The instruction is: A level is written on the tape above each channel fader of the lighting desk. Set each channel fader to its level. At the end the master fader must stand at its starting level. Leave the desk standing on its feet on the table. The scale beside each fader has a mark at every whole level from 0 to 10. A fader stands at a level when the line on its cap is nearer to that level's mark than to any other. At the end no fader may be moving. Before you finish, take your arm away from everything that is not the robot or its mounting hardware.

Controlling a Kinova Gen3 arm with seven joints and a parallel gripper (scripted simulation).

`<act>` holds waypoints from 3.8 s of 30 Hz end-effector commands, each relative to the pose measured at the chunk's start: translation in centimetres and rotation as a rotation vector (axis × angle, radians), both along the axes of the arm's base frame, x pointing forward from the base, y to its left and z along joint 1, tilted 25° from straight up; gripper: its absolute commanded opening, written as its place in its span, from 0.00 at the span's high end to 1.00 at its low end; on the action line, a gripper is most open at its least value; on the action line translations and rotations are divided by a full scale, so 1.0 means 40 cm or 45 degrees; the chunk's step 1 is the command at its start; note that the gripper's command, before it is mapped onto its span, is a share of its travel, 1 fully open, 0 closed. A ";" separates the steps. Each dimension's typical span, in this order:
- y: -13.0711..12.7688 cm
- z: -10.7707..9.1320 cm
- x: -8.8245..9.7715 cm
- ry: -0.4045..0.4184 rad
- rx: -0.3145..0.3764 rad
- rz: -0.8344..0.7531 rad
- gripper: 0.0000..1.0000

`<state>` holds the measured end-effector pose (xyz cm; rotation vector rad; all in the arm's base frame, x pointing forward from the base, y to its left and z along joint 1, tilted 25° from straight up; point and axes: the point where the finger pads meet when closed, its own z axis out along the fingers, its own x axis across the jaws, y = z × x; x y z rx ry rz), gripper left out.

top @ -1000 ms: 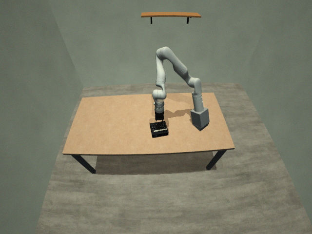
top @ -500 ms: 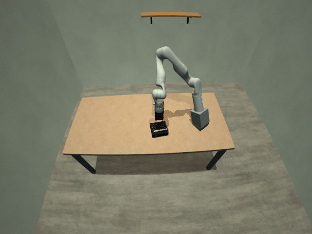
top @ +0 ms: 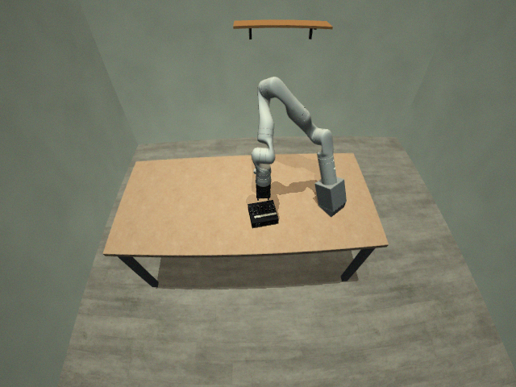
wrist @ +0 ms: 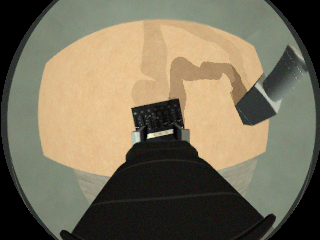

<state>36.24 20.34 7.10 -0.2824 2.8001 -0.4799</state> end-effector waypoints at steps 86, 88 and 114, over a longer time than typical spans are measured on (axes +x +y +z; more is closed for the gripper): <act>-0.238 -0.044 0.043 -1.432 0.826 -2.678 0.00; -0.241 -0.039 0.051 -1.478 0.874 -2.736 0.00; -0.252 0.008 0.108 -1.744 1.223 -3.080 0.00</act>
